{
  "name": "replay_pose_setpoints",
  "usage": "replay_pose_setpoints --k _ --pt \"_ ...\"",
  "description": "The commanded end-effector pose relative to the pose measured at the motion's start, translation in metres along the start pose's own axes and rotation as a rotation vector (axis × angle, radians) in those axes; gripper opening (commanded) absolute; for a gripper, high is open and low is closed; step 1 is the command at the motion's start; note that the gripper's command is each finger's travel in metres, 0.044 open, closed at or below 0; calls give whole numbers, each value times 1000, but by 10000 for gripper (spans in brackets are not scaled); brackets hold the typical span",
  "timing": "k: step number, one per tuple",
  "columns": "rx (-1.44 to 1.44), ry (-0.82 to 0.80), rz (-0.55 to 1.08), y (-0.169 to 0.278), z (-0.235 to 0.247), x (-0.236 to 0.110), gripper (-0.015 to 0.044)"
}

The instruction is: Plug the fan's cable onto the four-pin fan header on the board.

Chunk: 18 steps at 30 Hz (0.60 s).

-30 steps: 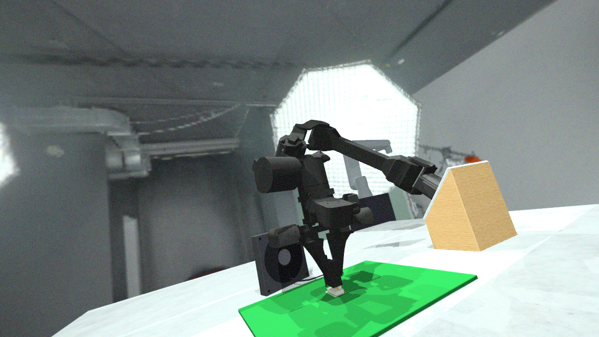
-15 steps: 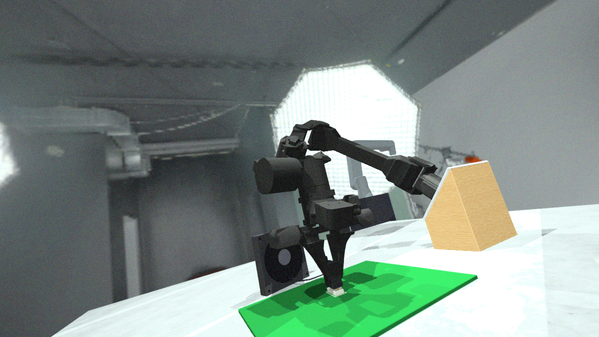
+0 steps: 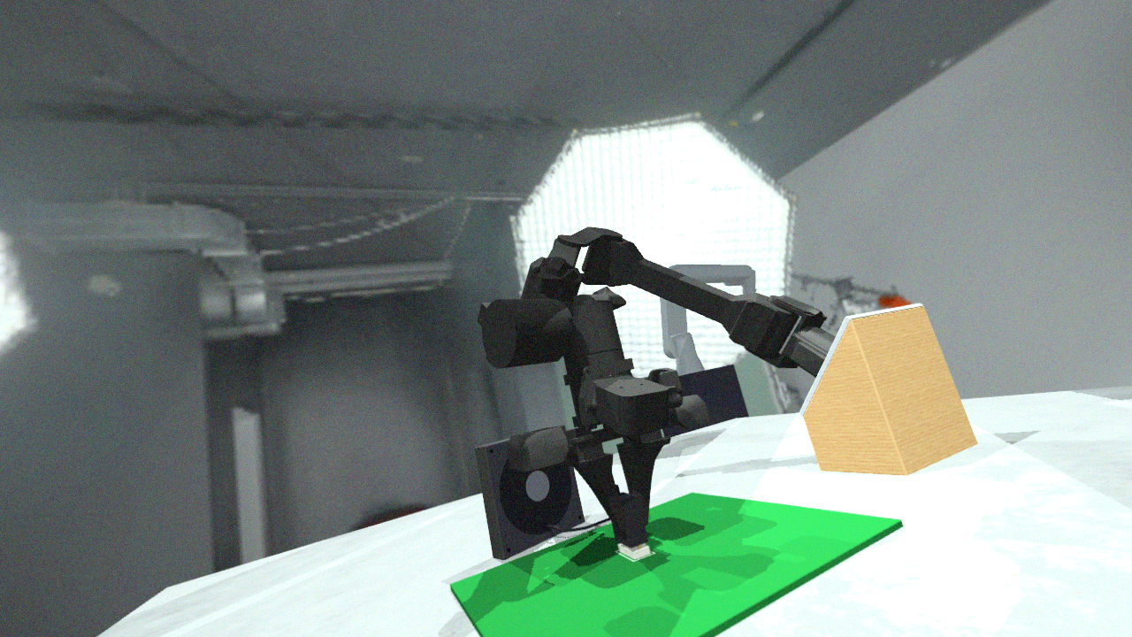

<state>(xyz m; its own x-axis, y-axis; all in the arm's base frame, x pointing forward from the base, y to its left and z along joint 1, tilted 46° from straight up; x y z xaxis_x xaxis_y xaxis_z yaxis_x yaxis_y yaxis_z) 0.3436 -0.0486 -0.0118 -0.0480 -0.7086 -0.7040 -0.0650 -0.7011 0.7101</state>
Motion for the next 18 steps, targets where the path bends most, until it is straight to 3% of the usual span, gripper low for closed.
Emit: replay_pose_setpoints --k 1,18 --pt "5 -5 4 2 0 5 0" --pt "5 -5 5 2 0 6 0"
Point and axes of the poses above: the point midway between the two fingers, 35 mm back from their tips, its own x axis out along the fingers, its own z axis across the jaws, y = z × x, the point moved 3 cm from there along -x, back along the fingers, and after that the axes turned 4 degrees about -x, right-handed, at the moved point
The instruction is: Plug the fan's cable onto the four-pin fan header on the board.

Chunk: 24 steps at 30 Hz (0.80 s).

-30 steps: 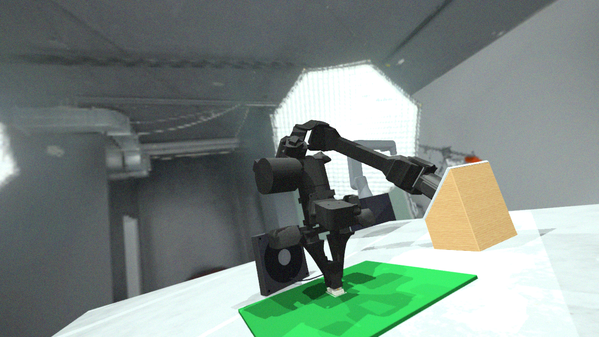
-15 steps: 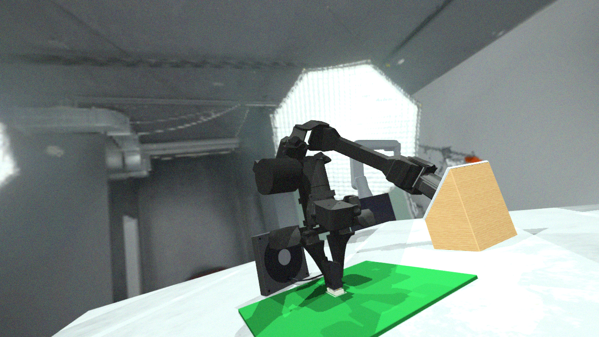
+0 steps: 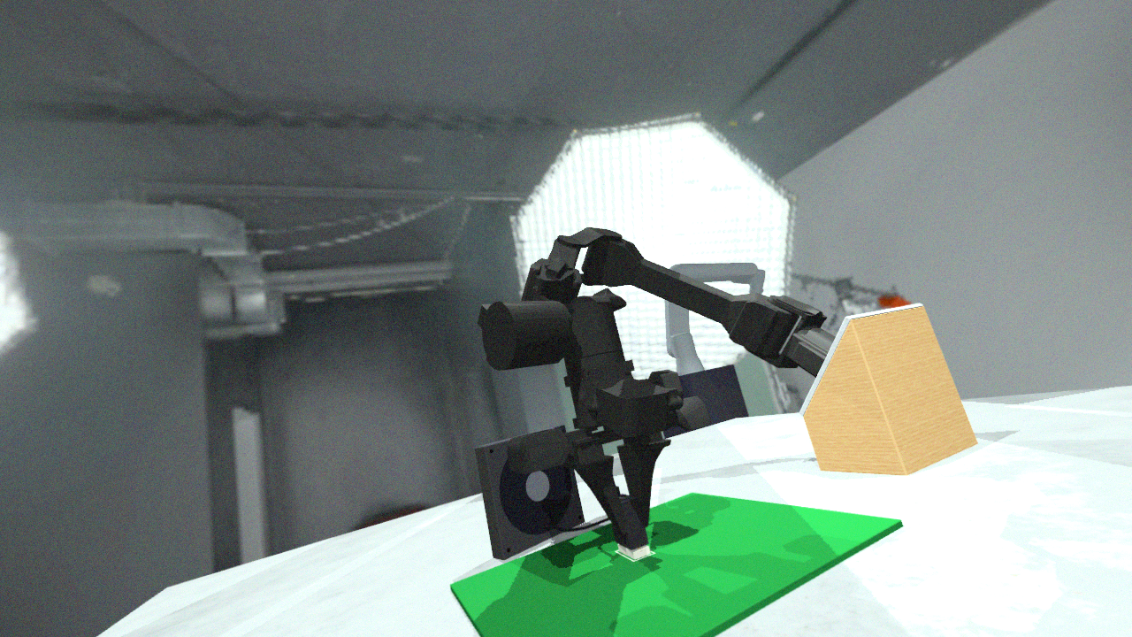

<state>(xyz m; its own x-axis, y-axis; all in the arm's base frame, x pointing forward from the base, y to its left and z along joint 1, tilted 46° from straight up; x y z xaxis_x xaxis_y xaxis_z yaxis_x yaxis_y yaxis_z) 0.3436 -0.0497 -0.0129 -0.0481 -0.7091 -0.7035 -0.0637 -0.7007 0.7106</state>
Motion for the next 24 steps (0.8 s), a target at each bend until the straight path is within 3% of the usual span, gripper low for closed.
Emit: replay_pose_setpoints --k 1,18,24 --pt "6 -5 4 2 0 5 0" --pt "6 -5 4 2 0 6 0" --pt "-1 0 0 0 0 2 157"
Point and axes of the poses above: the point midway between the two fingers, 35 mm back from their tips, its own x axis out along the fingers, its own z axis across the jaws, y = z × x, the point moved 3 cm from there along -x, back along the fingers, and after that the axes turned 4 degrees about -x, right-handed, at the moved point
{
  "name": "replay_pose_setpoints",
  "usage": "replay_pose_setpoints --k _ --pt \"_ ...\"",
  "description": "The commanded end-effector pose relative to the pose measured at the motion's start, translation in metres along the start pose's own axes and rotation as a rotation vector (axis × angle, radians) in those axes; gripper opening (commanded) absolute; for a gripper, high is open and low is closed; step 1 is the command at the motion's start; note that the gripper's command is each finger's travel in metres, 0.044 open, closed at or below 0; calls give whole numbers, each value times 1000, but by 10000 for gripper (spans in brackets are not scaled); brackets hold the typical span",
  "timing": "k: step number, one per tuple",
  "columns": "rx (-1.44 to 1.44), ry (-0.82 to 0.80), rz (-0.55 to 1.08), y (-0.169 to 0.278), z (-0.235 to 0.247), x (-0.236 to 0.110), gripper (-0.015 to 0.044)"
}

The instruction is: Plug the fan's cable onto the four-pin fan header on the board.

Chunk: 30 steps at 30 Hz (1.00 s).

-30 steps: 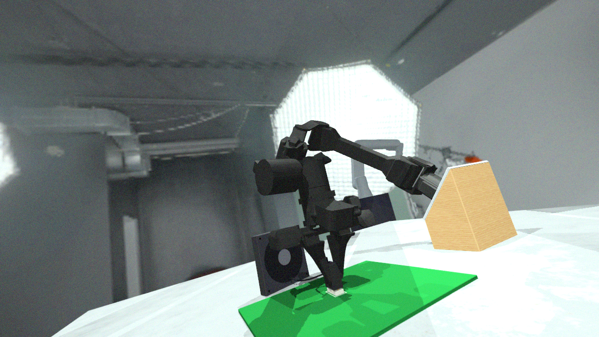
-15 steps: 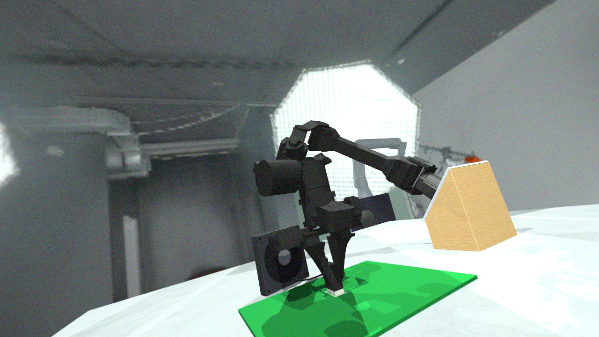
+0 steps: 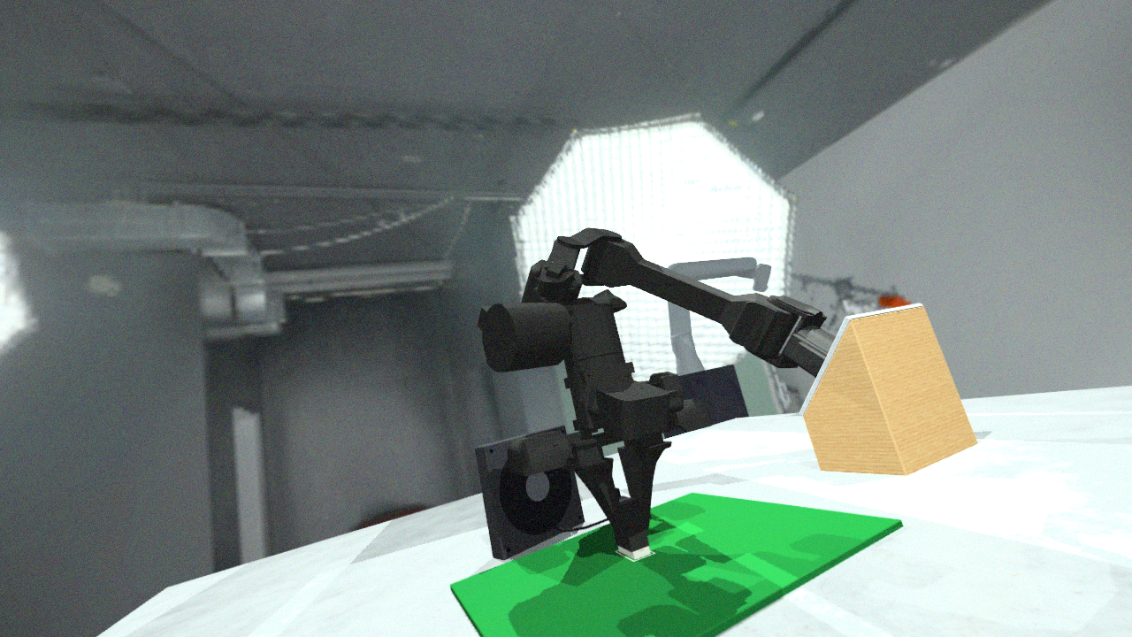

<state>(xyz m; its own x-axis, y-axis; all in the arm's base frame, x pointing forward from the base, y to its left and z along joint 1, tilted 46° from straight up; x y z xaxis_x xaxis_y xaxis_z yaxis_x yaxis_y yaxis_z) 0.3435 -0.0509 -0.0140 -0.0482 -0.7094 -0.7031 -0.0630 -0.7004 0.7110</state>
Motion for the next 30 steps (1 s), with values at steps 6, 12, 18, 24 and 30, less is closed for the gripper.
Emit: replay_pose_setpoints --k 6,12,18,24,30 --pt "0 0 0 0 0 0 260" --pt "7 -5 0 -1 -1 -55 260" --pt "7 -5 0 -3 -1 -55 260" --pt "7 -3 -9 -95 -3 -58 260" --pt "9 -3 -7 -121 1 -57 260"
Point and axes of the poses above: the point midway between the two fingers, 35 mm back from their tips, its own x axis out along the fingers, its own z axis across the jaws, y = z × x, the point moved 3 cm from there along -x, back along the fingers, and after that the axes turned 4 degrees about -x, right-handed, at the moved point
